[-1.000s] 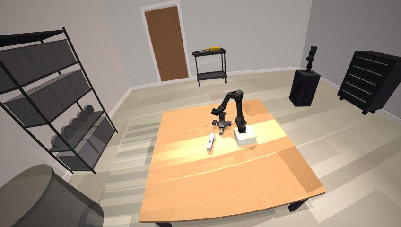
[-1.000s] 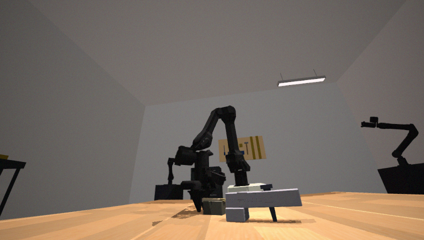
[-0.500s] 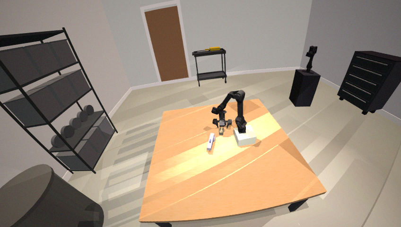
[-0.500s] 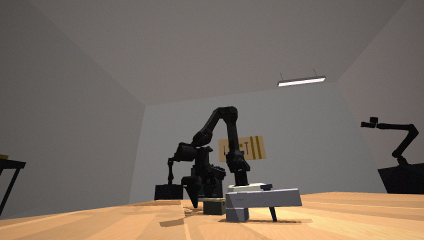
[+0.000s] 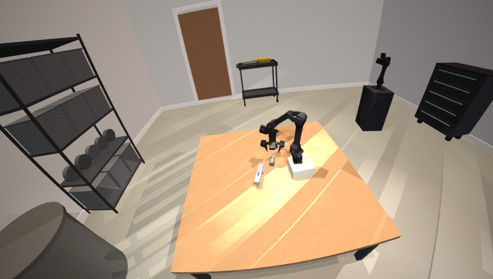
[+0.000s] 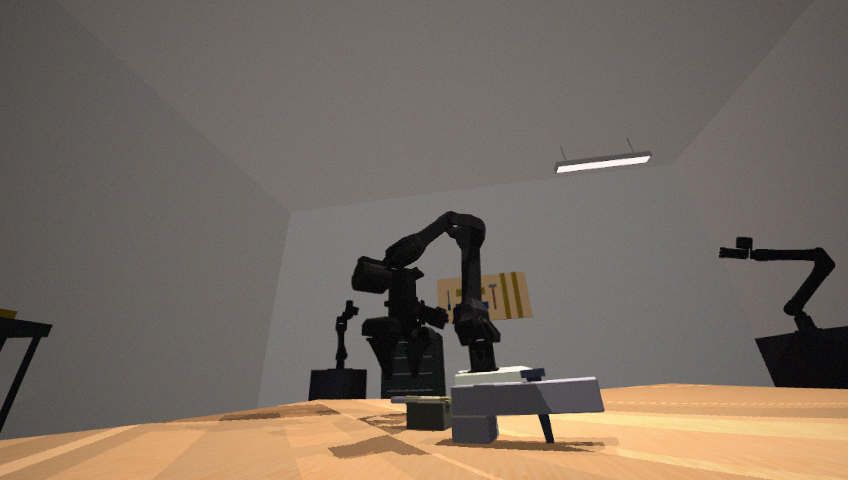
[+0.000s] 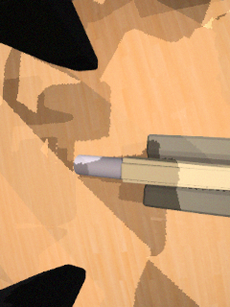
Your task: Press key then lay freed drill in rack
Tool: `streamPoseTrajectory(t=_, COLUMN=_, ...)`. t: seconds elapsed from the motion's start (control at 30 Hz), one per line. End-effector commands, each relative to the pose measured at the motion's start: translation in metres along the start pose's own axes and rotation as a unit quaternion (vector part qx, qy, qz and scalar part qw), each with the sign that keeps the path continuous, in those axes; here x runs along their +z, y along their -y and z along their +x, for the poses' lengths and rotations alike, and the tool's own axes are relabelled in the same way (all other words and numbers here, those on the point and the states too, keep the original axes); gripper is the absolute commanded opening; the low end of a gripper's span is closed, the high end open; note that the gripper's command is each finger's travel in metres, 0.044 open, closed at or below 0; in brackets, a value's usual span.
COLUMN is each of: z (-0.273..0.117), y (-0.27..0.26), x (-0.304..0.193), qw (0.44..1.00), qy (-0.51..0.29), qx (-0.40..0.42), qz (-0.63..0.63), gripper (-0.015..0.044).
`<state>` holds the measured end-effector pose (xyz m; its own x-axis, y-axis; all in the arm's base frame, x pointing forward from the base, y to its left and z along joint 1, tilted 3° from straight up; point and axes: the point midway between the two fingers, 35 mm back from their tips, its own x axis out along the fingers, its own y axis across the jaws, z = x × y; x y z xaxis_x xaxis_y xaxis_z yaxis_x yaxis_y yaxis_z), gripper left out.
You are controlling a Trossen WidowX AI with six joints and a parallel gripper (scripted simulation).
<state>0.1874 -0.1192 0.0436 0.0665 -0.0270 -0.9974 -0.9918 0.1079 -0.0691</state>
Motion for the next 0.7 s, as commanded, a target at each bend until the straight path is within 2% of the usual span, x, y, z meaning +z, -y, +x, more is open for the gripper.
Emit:
streamPoseTrajectory(t=0.0, z=-0.001, y=0.002, x=-0.001, qw=1.000, qy=-0.001, qx=-0.004, qz=0.003, gripper=0.0440)
streamPoseTrajectory(t=0.13, z=-0.025, y=0.036, x=-0.010, qw=0.994, qy=-0.018, qx=-0.092, qz=0.063, gripper=0.0440)
streamPoseTrajectory(t=0.3, z=-0.073, y=0.083, x=-0.021, qw=0.964, qy=-0.022, qx=-0.225, qz=0.143, gripper=0.0440)
streamPoseTrajectory(t=0.47, z=-0.129, y=0.120, x=-0.009, qw=0.918, qy=0.011, qx=-0.353, qz=0.179, gripper=0.0440)
streamPoseTrajectory(t=0.67, z=-0.215, y=0.148, x=-0.001, qw=0.840, qy=0.075, qx=-0.487, qz=0.228, gripper=0.0440)
